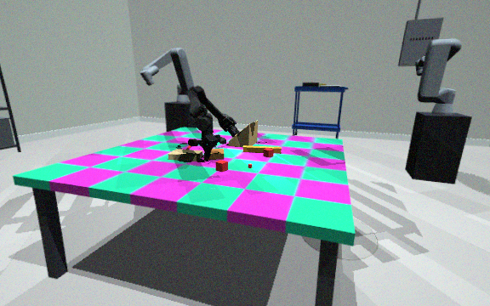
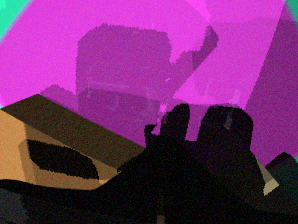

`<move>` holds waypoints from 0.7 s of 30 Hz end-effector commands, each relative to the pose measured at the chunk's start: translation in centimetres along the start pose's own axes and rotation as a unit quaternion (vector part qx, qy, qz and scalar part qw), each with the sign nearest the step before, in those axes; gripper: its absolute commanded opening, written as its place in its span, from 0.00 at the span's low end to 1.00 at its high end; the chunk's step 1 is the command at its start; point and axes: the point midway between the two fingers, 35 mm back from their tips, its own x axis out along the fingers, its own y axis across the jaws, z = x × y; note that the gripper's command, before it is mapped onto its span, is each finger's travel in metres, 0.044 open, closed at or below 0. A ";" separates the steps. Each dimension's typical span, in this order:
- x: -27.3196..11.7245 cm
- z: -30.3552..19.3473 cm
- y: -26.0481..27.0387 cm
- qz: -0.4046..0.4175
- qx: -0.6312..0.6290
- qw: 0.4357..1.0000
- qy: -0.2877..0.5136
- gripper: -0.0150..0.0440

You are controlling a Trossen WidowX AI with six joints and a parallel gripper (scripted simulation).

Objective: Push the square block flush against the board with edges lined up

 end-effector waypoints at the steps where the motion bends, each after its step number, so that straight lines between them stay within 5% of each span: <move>1: 0.5 -0.8 0.2 0.003 -0.003 1.000 0.009 0.25; 21: 0.5 -0.3 0.2 0.003 -0.002 1.000 0.008 0.25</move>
